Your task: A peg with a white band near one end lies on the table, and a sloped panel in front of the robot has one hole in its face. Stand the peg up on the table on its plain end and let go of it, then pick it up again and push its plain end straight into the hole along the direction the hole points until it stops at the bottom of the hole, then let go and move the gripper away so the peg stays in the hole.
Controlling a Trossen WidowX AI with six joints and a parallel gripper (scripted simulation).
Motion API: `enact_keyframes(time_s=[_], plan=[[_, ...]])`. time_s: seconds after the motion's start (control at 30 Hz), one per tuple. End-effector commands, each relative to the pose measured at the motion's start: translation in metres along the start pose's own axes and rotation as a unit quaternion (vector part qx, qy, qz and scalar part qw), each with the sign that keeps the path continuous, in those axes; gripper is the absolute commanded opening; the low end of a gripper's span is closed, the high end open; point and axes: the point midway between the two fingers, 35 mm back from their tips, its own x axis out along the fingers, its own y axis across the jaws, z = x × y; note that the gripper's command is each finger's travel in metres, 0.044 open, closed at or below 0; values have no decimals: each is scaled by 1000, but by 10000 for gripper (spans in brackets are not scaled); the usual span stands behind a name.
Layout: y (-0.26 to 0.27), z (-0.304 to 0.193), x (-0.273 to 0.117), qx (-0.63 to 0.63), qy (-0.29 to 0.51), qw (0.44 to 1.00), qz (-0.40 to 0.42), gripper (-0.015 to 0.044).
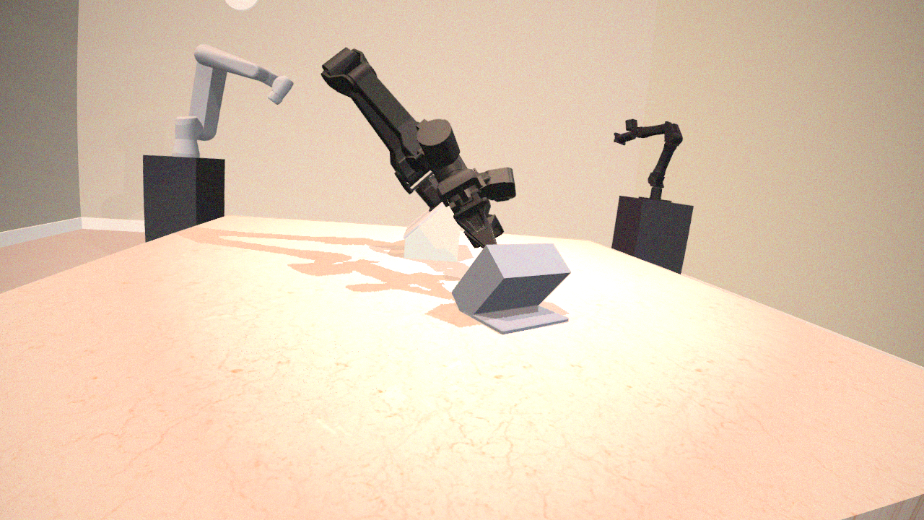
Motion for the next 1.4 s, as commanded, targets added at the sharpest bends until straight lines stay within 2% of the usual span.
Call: enact_keyframes(time_s=[0.0,1.37], plan=[[-1,0,3,-2,-1,1000,-1,0],[0,0,15,0,0,1000,0,0]])
